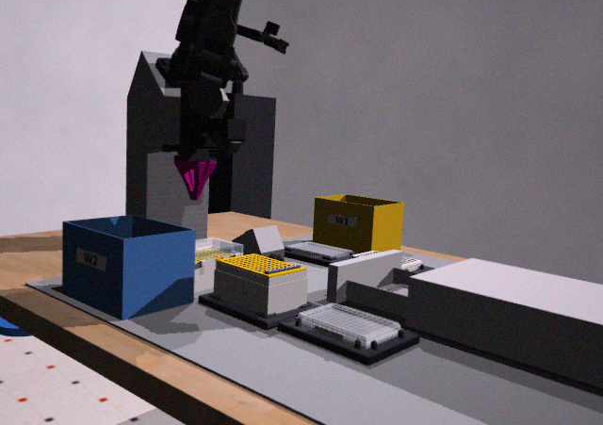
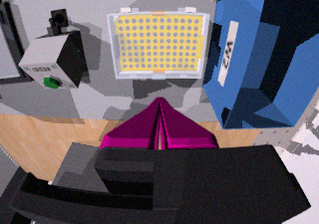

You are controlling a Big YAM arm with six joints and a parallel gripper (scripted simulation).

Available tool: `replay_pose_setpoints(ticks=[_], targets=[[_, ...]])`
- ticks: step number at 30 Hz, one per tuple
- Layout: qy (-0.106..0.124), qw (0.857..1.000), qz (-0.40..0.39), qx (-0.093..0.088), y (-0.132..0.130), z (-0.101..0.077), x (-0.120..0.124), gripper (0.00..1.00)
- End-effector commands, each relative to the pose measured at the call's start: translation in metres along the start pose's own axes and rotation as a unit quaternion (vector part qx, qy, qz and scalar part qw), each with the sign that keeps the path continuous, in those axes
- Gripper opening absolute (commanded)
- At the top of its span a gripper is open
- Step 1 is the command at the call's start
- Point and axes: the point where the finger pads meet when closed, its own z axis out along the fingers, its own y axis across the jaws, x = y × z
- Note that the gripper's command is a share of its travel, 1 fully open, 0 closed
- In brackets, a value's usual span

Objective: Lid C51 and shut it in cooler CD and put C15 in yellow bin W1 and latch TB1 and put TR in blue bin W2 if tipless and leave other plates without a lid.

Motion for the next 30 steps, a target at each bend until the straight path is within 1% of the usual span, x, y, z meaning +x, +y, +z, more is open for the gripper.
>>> replay_pose_setpoints(ticks=[1, 9, 10, 11, 16, 21, 23, 24, 27, 30], targets=[[0.008, 1.000, -0.003, -0.005, 0.005, -0.001, 0.009, 0.00], [0.008, 1.000, -0.003, -0.005, 0.005, -0.001, 0.009, 0.00], [0.000, 1.000, -0.028, -0.003, 0.007, -0.003, -0.004, 0.30], [-0.006, 0.999, -0.046, 0.001, 0.005, -0.003, -0.014, 0.30], [-0.006, 0.992, -0.129, 0.001, 0.016, -0.002, -0.031, 0.30], [-0.007, 0.978, -0.211, 0.001, 0.027, 0.000, -0.049, 0.30], [-0.007, 0.978, -0.211, 0.001, 0.027, 0.000, -0.049, 0.30], [0.000, 0.974, -0.226, -0.004, 0.031, 0.004, -0.046, 0.30], [-0.007, 0.961, -0.275, 0.001, 0.036, 0.001, -0.062, 0.30], [-0.008, 0.946, -0.323, 0.002, 0.042, 0.002, -0.073, 0.30]])
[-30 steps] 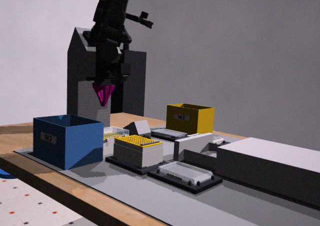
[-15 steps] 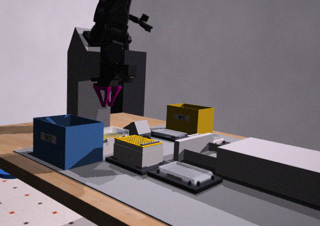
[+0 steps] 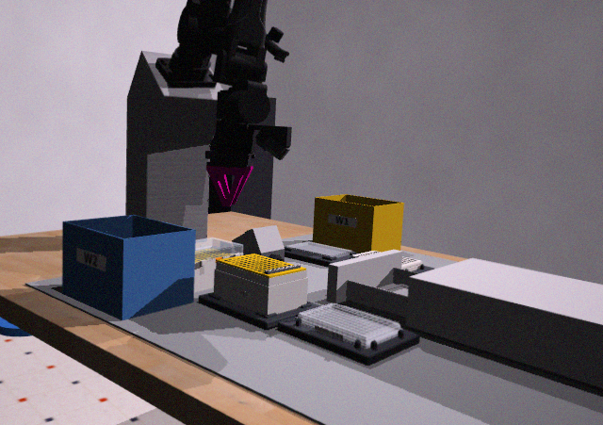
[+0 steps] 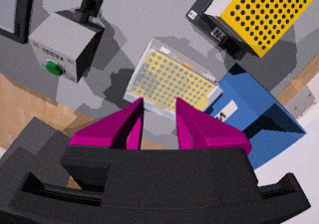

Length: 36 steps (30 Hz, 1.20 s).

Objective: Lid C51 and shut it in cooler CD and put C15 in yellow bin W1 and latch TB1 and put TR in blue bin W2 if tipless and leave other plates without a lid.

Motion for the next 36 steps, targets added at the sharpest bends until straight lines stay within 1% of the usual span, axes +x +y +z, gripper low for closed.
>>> replay_pose_setpoints(ticks=[1, 5, 8, 10, 13, 16, 19, 21, 25, 27, 28, 30, 31, 36], targets=[[-0.014, 0.996, -0.085, 0.008, -0.006, -0.005, -0.025, 0.30], [-0.012, 0.988, -0.151, 0.006, -0.004, -0.003, -0.040, 0.30], [-0.010, 0.980, -0.200, 0.003, -0.002, 0.000, -0.050, 0.30], [-0.010, 0.980, -0.200, 0.003, -0.002, 0.000, -0.050, 0.30], [-0.006, 0.969, -0.248, -0.003, 0.002, 0.005, -0.059, 0.30], [-0.006, 0.955, -0.296, -0.004, 0.003, 0.007, -0.071, 0.30], [-0.008, 0.939, -0.344, 0.002, 0.001, 0.005, -0.085, 0.30], [-0.006, 0.927, -0.375, -0.002, 0.003, 0.008, -0.091, 0.30], [-0.007, 0.900, -0.436, -0.002, 0.004, 0.009, -0.108, 0.30], [-0.007, 0.900, -0.436, -0.002, 0.004, 0.009, -0.108, 0.30], [-0.011, 0.893, -0.451, 0.011, -0.002, 0.002, -0.118, 0.30], [-0.007, 0.877, -0.480, -0.001, 0.004, 0.010, -0.120, 0.30], [-0.007, 0.872, -0.489, -0.001, 0.004, 0.011, -0.125, 0.30], [-0.007, 0.872, -0.489, 0.000, 0.004, 0.012, -0.146, 0.30]])
